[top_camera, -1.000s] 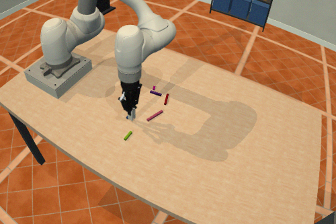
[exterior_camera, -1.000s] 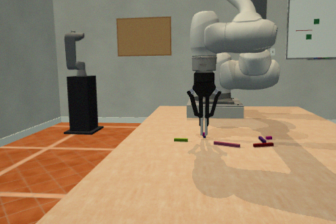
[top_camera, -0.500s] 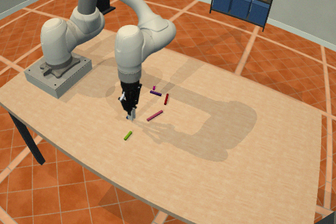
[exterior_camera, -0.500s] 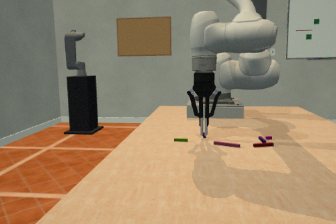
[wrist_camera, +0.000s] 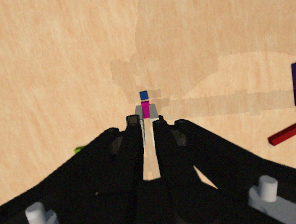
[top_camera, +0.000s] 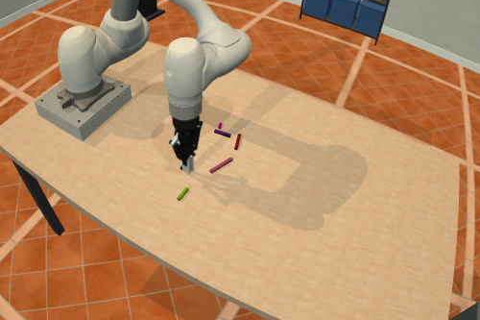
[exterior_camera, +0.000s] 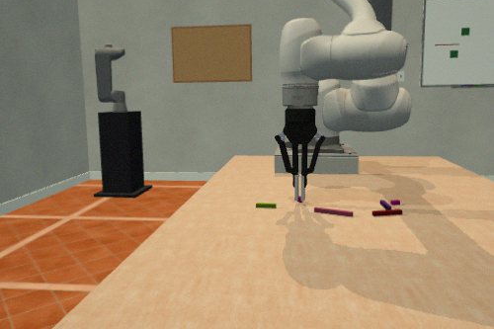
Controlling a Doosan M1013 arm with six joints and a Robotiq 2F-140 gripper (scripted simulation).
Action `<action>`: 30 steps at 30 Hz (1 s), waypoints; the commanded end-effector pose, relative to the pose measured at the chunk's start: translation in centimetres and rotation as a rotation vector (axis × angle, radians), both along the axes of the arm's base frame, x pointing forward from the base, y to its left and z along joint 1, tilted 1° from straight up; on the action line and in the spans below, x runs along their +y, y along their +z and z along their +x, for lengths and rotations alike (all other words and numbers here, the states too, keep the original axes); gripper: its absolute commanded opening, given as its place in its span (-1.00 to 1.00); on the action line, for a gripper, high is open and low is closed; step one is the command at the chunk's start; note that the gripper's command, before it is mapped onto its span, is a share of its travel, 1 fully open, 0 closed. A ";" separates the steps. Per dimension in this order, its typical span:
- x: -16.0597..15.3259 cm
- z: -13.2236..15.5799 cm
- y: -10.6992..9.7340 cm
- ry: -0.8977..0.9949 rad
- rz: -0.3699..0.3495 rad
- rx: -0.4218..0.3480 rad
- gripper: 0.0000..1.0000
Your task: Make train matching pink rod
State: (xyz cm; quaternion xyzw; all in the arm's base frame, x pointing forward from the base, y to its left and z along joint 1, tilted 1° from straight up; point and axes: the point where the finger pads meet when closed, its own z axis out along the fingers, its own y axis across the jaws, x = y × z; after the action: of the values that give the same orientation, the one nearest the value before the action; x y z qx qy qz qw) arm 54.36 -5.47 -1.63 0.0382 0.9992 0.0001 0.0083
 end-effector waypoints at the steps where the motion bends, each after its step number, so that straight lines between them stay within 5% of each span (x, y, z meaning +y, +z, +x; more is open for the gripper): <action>1: 0.1 -0.5 -0.6 0.003 0.003 0.005 -0.94; 30: 0.1 -0.4 -1.1 0.003 0.003 0.005 -0.94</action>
State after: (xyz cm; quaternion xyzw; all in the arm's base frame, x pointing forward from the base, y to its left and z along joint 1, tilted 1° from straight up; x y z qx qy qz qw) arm 54.37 -5.47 -2.32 0.0382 0.9992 0.0001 0.0083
